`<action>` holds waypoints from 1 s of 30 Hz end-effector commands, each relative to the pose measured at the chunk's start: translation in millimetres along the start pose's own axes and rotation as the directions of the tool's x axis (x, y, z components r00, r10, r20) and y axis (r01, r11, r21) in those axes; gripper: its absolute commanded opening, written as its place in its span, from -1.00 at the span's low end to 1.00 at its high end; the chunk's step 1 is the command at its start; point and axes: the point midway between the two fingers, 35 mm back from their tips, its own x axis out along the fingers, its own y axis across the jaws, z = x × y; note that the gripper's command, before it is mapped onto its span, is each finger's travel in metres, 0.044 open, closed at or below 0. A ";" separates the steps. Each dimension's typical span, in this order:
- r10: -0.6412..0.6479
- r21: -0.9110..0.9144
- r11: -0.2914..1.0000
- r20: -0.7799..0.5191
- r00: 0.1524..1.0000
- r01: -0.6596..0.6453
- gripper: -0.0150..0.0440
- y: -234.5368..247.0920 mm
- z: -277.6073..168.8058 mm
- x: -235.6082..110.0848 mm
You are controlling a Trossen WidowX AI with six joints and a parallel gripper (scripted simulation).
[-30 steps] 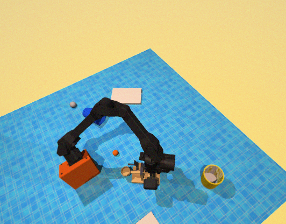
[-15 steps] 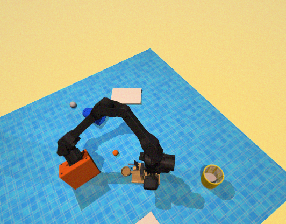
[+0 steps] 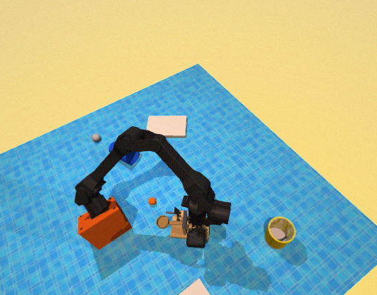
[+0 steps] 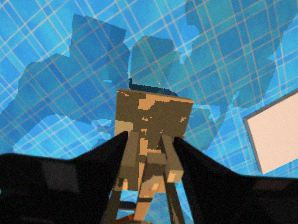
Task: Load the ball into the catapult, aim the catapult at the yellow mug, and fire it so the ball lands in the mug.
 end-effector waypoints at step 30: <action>0.000 -0.004 1.000 0.015 1.000 0.000 -0.49 1.9 6.9 36.2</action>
